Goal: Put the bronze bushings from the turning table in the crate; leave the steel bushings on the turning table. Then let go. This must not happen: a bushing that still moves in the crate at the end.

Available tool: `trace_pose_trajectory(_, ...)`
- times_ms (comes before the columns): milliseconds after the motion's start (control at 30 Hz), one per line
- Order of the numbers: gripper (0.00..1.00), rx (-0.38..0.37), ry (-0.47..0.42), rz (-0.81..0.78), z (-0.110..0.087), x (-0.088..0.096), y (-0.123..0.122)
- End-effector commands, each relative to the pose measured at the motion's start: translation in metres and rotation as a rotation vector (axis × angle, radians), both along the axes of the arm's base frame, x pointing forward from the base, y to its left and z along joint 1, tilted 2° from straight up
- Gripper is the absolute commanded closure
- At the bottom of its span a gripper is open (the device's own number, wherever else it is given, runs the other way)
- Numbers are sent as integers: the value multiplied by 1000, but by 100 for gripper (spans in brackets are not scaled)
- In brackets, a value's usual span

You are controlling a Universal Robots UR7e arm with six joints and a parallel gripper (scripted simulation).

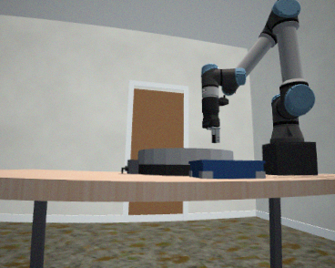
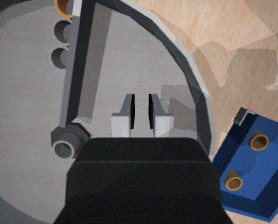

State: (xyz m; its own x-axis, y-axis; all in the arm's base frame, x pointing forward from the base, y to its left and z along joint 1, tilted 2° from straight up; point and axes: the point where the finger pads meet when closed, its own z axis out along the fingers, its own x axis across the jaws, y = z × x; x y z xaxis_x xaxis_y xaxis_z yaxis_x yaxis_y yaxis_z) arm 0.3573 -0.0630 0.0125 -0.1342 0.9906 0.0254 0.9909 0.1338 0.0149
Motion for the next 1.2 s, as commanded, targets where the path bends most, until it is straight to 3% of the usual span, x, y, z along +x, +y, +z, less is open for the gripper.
trace_pose_trajectory(0,60,2,-4,0,-1,-16,-20)
trace_pose_trajectory(300,60,2,-4,0,-1,-16,-20)
trace_pose_trajectory(467,60,1,-3,-1,-7,-52,-62)
trace_pose_trajectory(867,60,1,-3,-1,-7,-52,-62)
trace_pose_trajectory(1033,60,0,-2,-2,-13,-88,-104)
trace_pose_trajectory(1167,60,0,-2,-2,-13,-88,-104)
